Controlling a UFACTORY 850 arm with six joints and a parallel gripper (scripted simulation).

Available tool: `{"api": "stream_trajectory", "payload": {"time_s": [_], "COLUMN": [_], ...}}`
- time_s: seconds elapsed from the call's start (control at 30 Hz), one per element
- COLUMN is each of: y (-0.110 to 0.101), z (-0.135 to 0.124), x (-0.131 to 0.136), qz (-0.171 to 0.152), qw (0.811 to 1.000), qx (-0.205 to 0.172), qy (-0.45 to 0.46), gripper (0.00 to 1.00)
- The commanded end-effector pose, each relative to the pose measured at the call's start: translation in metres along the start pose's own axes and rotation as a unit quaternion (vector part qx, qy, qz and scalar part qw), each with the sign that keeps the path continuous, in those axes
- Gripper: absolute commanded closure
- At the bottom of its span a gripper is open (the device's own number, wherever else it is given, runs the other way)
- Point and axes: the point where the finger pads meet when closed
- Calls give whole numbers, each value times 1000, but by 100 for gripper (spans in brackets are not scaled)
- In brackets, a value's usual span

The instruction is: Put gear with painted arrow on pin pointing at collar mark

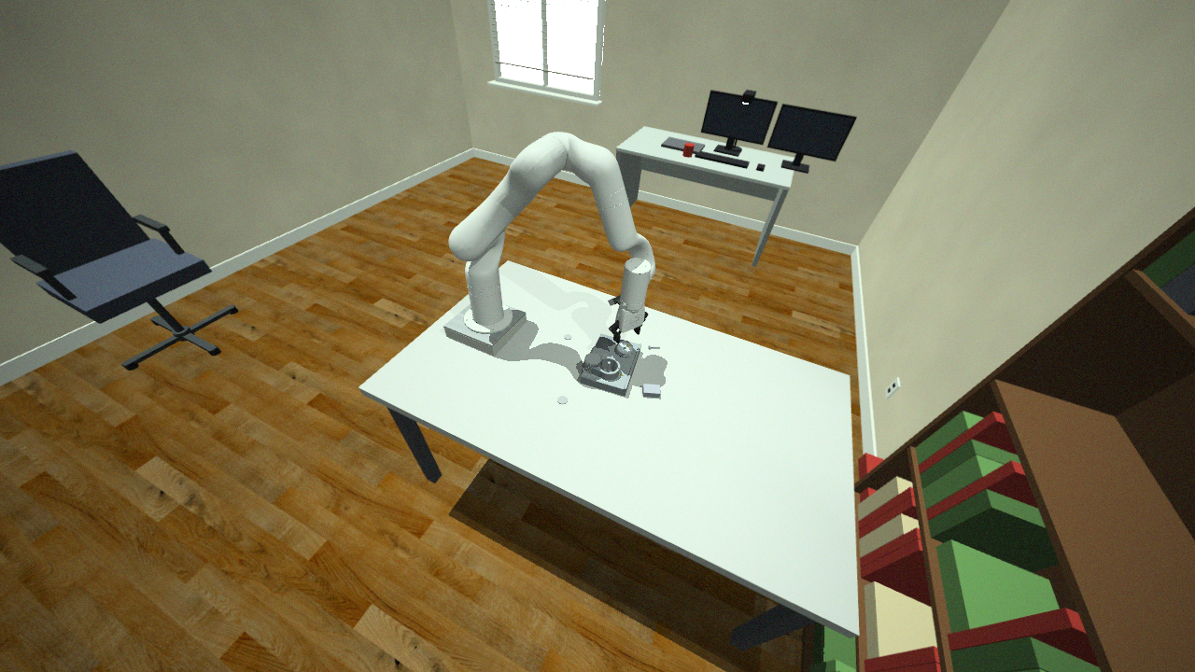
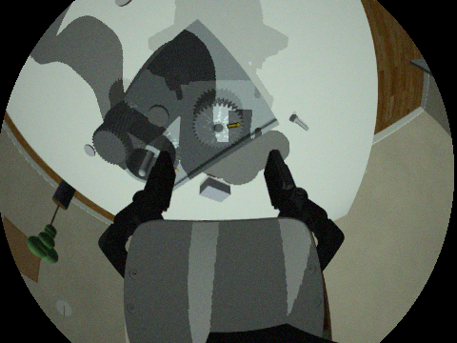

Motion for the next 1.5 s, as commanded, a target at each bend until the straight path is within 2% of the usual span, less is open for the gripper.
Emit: {"api": "stream_trajectory", "payload": {"time_s": [0.0, 0.07, 0.1, 0.33, 0.57, 0.63, 0.67, 0.87, 1.13, 1.2, 1.23, 1.43, 1.47], "y": [-1, -1, -1, -1, -1, -1, -1, 0, 0, 0, 0, 0, 0], "z": [-1, -1, -1, -1, -1, -1, -1, -1, -1, -1, -1, -1, -1], "x": [0, 0, 0, 0, 0, 0, 0, -1, -1, -1, -1, -1, -1], "qz": [6, 6, 6, -6, -16, -16, -18, -25, -30, -30, -30, -26, -24], "qw": [990, 990, 980, 943, 883, 883, 852, 784, 669, 669, 623, 531, 514], "qx": [-6, -6, -6, -1, 6, 6, 8, 13, 19, 19, 20, 17, 16], "qy": [139, 139, 200, 334, 469, 469, 523, 620, 742, 742, 782, 847, 857], "gripper": [0, 0, 0, 0, 0, 0, 0, 0, 0, 0, 0, 0, 7]}}
Point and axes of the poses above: the point where the finger pads meet when closed, its own y axis out along the fingers, its own x axis across the jaws, z = x × y, and after that the axes turned 4 degrees about -y, right-handed
